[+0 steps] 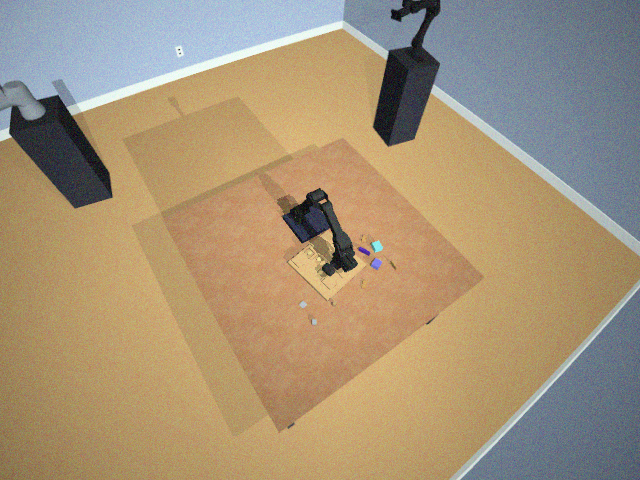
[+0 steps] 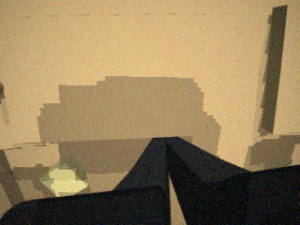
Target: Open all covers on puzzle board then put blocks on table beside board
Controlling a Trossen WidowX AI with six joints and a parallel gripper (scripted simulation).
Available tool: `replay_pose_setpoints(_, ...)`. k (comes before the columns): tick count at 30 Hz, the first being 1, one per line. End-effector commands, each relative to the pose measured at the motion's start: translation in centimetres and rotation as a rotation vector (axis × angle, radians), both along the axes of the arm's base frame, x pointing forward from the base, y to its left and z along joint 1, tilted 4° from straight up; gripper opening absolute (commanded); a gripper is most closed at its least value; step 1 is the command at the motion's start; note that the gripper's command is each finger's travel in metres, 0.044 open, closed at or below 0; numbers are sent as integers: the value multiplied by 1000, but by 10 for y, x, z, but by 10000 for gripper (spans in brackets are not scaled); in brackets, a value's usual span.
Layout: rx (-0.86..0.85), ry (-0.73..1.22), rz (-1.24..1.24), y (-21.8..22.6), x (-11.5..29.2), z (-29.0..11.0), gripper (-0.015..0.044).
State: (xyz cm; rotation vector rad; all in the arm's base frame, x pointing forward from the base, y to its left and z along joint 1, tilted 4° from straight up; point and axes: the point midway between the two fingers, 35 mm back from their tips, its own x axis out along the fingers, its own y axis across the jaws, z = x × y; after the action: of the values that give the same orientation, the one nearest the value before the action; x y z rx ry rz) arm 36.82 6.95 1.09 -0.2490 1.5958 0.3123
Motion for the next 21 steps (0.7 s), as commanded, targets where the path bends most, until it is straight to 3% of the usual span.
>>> replay_pose_setpoints(1,-4,-5,3,-2,7,0,0)
replay_pose_setpoints(21,-4,-5,3,-2,10,24,0)
